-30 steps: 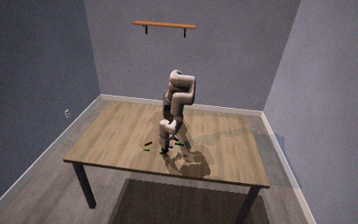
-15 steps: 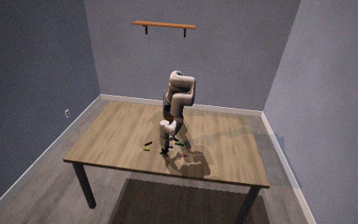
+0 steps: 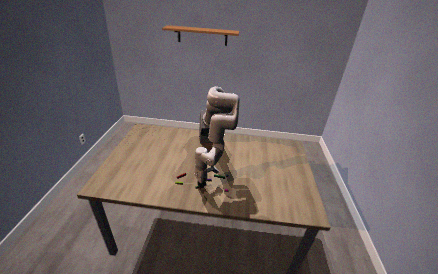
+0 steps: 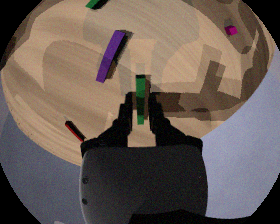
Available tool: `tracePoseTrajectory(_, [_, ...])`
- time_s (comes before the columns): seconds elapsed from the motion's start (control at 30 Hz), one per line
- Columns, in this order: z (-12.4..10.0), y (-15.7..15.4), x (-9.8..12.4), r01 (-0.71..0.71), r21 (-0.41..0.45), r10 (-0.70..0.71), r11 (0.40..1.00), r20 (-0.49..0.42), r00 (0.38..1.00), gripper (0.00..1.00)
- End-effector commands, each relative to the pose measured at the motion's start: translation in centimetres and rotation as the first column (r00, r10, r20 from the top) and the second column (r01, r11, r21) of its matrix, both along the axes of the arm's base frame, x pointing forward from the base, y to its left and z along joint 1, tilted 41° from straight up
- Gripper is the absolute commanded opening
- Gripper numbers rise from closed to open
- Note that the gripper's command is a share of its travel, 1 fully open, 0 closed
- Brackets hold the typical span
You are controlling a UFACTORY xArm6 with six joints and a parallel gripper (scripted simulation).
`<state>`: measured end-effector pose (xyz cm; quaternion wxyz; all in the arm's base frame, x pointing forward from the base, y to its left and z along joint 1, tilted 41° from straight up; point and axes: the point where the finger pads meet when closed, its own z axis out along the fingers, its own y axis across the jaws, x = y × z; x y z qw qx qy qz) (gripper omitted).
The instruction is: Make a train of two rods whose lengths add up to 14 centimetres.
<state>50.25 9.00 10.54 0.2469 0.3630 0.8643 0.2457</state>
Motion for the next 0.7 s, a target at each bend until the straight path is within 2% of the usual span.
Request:
tracePoseTrajectory(0.0, [0.1, -0.01, 0.04, 0.0, 0.0, 0.0, 1.0, 0.002, 1.0, 0.24])
tracePoseTrajectory(0.47, [0.1, -0.01, 0.04, 0.0, 0.0, 0.0, 1.0, 0.002, 1.0, 0.24])
tracePoseTrajectory(0.5, [0.1, -0.01, 0.04, 0.0, 0.0, 0.0, 1.0, 0.002, 1.0, 0.04])
tracePoseTrajectory(0.67, [0.1, -0.01, 0.04, 0.0, 0.0, 0.0, 1.0, 0.002, 1.0, 0.04])
